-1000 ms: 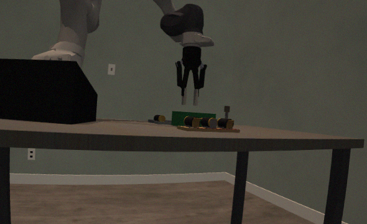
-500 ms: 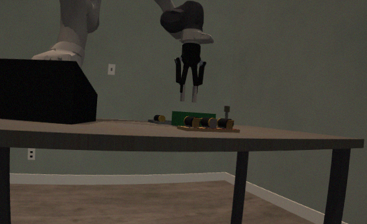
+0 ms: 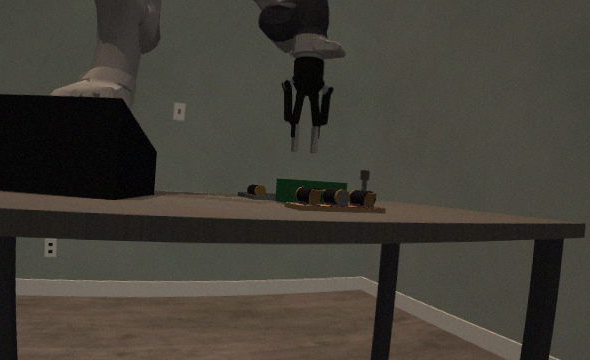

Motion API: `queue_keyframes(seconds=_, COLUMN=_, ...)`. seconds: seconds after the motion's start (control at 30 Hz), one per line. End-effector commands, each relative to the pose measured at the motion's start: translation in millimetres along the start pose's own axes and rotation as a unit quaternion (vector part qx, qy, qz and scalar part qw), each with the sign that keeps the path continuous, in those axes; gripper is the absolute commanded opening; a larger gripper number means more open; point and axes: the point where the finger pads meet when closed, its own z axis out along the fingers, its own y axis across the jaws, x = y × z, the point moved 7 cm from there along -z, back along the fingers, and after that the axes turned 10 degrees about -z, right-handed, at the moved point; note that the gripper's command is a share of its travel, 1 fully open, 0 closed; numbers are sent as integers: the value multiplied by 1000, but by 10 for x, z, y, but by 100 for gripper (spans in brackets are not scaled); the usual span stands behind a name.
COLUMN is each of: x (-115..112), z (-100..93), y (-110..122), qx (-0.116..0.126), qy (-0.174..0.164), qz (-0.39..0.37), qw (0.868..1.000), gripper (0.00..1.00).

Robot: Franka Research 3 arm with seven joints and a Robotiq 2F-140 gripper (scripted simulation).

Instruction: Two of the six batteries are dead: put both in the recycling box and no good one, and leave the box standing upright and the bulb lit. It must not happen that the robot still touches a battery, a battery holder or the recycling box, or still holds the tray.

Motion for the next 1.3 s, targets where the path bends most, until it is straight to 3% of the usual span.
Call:
queue_keyframes(seconds=0.0, x=203, z=7, y=124, qx=-3, qy=-2, qz=-2, qw=1000, gripper=29)
queue_keyframes(seconds=0.03, x=203, z=7, y=124, qx=-3, qy=-2, qz=-2, qw=1000, gripper=29)
queue_keyframes(seconds=0.27, x=1089, z=8, y=571, qx=-3, qy=-2, qz=-2, qw=1000, gripper=29)
queue_keyframes(seconds=0.4, x=1348, z=9, y=701, qx=-3, qy=-2, qz=-2, qw=1000, gripper=29)
queue_keyframes(seconds=1.27, x=1379, z=9, y=717, qx=-3, qy=-2, qz=-1, qw=1000, gripper=29)
